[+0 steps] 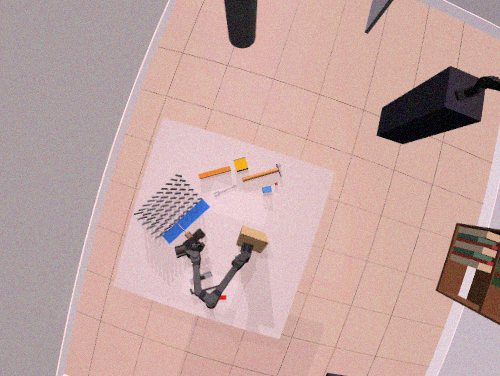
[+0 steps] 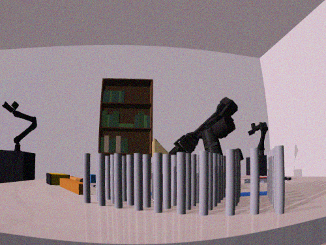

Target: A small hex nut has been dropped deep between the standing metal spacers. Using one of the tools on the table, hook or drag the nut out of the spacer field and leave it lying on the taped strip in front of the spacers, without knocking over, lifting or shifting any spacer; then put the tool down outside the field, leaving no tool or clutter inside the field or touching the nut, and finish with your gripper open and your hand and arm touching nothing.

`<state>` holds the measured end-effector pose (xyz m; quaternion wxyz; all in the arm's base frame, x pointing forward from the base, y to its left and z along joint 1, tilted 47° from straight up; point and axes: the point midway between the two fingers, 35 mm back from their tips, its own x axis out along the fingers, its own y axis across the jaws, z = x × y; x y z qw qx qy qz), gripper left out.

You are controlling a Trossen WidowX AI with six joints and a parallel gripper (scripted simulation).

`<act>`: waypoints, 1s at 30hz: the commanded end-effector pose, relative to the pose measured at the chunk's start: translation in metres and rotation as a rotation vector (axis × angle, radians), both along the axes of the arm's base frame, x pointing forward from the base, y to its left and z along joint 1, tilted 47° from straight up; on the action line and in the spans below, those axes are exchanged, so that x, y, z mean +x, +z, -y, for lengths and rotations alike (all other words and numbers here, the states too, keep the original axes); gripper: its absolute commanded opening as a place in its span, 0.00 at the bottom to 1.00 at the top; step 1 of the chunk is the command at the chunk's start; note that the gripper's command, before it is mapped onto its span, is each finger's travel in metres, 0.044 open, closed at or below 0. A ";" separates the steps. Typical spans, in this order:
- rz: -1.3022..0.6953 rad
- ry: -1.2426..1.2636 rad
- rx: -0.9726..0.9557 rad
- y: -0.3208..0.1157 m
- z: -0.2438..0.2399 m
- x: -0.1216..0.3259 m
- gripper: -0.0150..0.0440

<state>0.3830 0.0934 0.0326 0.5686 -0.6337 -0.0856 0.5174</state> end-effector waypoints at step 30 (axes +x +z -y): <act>-0.001 -0.004 0.001 0.008 -0.009 -0.019 0.25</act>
